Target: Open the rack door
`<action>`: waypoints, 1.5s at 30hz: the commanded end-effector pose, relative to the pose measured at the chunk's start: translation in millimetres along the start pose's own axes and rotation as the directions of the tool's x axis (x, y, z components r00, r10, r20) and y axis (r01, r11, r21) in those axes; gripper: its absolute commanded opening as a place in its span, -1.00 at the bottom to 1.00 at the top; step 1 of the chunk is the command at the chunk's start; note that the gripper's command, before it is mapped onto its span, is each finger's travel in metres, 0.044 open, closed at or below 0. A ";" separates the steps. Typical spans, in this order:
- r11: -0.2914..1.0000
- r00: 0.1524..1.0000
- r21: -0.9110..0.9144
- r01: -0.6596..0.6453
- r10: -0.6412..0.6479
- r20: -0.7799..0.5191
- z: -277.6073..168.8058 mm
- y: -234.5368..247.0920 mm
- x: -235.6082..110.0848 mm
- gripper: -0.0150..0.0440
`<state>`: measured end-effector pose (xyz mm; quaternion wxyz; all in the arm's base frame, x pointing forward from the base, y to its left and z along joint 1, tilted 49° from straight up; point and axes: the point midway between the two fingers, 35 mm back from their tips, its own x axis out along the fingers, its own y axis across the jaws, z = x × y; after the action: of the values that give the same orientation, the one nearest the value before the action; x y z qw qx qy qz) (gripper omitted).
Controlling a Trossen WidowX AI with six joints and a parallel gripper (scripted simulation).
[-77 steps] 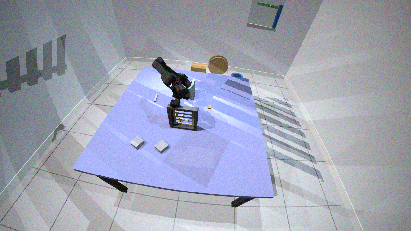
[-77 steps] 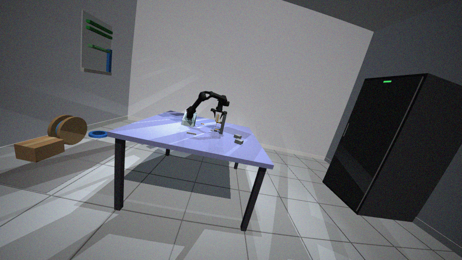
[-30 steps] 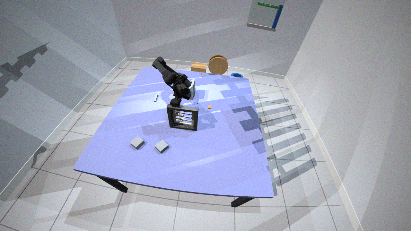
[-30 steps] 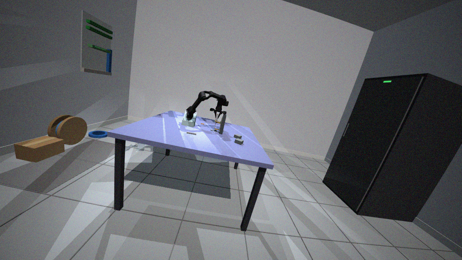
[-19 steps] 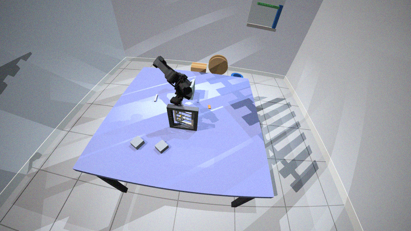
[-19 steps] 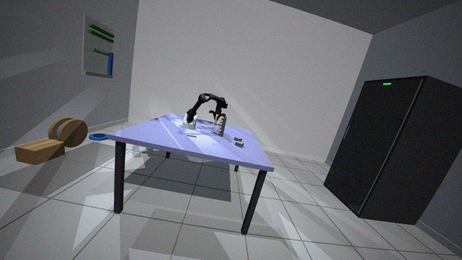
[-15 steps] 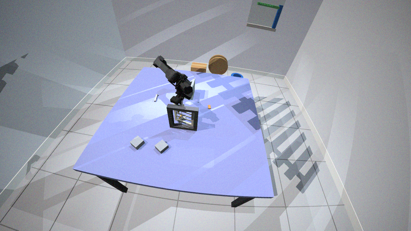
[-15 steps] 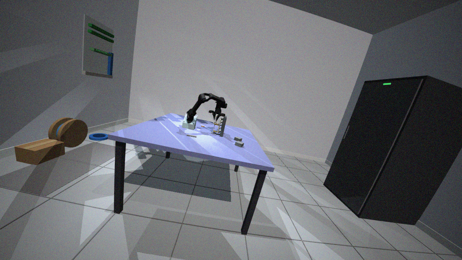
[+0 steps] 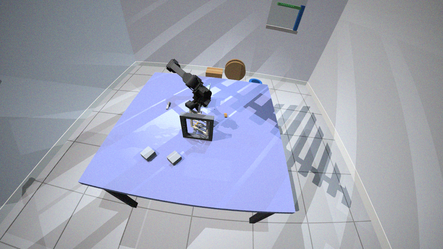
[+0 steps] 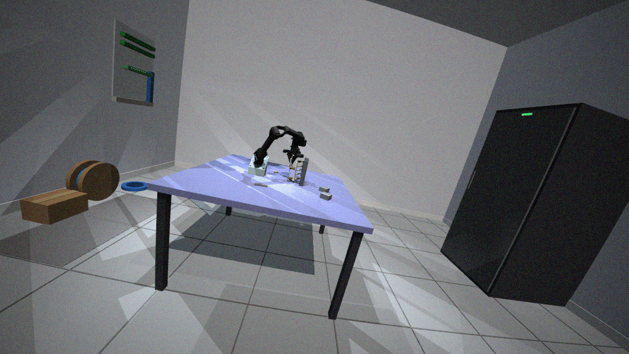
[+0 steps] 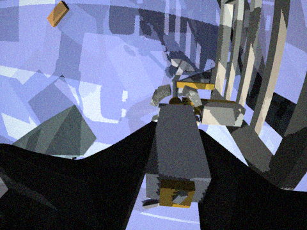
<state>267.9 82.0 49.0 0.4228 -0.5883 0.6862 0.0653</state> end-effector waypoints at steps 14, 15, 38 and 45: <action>0.957 1.000 0.289 0.001 -0.004 0.008 12.8 30.2 0.1 -0.43; 0.953 1.000 0.304 0.001 -0.004 0.008 13.8 32.1 0.1 -0.43; 0.784 1.000 0.621 -0.004 -0.002 0.010 45.5 70.5 -0.3 -0.43; 0.709 1.000 0.706 -0.006 -0.002 0.011 58.1 79.9 -0.5 -0.43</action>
<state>228.3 135.4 -14.7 0.6069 -0.4011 0.6626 -0.1784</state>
